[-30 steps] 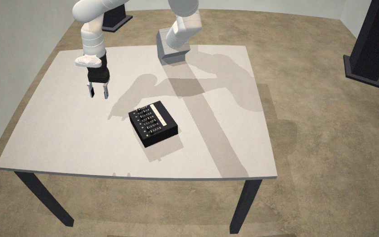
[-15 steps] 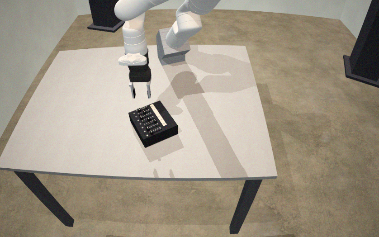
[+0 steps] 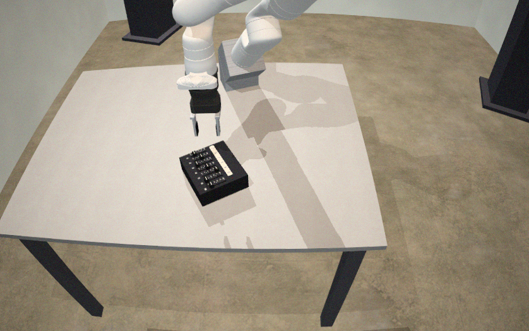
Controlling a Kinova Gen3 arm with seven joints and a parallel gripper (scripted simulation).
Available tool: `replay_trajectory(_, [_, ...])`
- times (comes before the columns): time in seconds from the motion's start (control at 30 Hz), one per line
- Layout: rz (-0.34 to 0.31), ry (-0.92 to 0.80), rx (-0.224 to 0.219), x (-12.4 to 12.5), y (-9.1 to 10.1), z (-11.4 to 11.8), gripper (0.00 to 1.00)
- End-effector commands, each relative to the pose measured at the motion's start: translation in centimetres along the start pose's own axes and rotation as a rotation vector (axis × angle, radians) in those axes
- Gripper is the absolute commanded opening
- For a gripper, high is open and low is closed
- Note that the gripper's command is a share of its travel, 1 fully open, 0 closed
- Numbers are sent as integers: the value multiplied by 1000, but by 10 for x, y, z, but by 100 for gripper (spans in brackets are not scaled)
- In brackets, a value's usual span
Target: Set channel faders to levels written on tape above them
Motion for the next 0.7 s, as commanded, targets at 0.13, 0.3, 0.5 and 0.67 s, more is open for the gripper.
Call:
replay_trajectory(0.13, [1,1,-2,0,1,0,100])
replay_trajectory(0.3, [1,1,-2,0,1,0,100])
replay_trajectory(0.5, [1,3,-2,0,0,0,100])
replay_trajectory(0.67, [3,11,-3,1,0,0,100])
Point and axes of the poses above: the point where the finger pads meet when closed, its own y axis back along the fingers, its own z axis across the jaws, x = y × z, the point moved 10 cm from there along y, back along the fingers, and after that the axes turned 11 degrees about -y, right-handed, at the moved point
